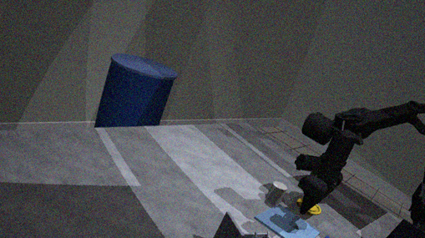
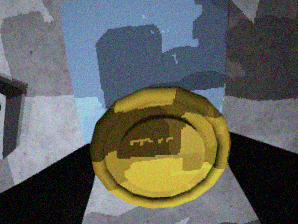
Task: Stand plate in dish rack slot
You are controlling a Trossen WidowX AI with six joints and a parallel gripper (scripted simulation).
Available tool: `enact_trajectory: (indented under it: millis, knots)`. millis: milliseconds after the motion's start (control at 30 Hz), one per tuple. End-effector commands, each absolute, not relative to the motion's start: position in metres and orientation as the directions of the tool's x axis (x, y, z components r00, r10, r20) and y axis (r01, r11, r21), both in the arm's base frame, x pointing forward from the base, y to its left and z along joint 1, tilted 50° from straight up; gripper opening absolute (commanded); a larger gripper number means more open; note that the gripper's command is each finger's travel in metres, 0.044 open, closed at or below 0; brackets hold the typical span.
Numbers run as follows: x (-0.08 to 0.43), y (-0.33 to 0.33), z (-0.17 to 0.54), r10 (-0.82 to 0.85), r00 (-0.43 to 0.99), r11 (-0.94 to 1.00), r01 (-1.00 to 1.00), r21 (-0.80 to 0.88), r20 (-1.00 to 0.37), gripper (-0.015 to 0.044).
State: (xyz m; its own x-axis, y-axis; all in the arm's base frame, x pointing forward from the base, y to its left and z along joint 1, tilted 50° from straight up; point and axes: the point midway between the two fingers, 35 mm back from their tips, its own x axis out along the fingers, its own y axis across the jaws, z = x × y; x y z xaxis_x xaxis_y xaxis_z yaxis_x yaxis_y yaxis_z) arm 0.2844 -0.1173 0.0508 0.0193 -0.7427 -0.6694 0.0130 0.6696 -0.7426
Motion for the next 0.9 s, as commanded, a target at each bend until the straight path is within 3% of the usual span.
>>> enact_trajectory:
  millis: [0, 700, 867]
  knots:
    - [0.289, -0.101, 0.063, -0.738, 0.031, 0.675, 0.019, -0.738, -0.674, 0.0]
    - [0.284, -0.026, 0.122, -0.757, 0.029, 0.653, 0.019, -0.757, -0.652, 0.0]
    - [0.284, -0.007, 0.102, -0.753, 0.031, 0.656, 0.126, -0.744, -0.658, 0.0]
